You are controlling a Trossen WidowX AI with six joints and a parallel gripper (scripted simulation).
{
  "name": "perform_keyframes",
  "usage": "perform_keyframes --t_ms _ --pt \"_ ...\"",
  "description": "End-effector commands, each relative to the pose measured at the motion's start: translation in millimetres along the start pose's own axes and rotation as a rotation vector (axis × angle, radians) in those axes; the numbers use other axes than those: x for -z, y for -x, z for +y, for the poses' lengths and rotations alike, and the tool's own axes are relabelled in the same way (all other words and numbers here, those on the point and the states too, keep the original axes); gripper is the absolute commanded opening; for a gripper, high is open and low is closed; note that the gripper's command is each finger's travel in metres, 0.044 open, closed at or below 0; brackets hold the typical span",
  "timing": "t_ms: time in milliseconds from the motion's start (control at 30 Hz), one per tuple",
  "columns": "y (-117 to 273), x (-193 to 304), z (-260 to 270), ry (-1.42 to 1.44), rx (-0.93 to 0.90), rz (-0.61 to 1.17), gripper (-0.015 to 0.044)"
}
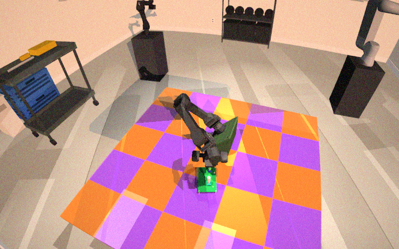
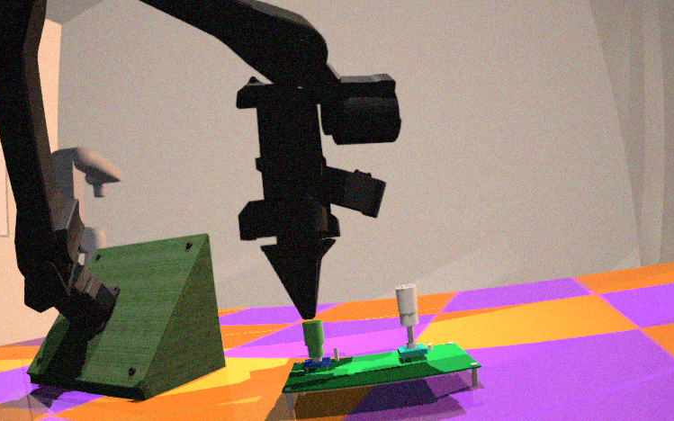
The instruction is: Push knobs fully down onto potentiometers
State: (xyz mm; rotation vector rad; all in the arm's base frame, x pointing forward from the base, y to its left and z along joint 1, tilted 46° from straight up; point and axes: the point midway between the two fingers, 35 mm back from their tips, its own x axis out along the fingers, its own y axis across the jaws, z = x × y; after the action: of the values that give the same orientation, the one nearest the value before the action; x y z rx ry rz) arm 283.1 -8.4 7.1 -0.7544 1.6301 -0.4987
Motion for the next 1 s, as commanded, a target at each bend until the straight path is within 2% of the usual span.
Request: perform_keyframes --t_ms 0,100,367,633,833,967 --pt "8.6 -1.7 0.0 -0.009 -0.005 -0.004 0.0" --pt "12.0 -1.6 0.0 -0.009 -0.006 -0.004 0.0" --pt "6.1 -0.4 0.1 0.0 0.001 -0.003 0.021" --pt "36.9 -48.5 -1.7 -0.006 -0.004 -0.005 0.0" --pt "62.3 -84.2 -1.9 -0.011 -0.007 -0.007 0.0" --pt "65.0 -87.7 -1.8 -0.012 -0.007 -0.007 0.0"
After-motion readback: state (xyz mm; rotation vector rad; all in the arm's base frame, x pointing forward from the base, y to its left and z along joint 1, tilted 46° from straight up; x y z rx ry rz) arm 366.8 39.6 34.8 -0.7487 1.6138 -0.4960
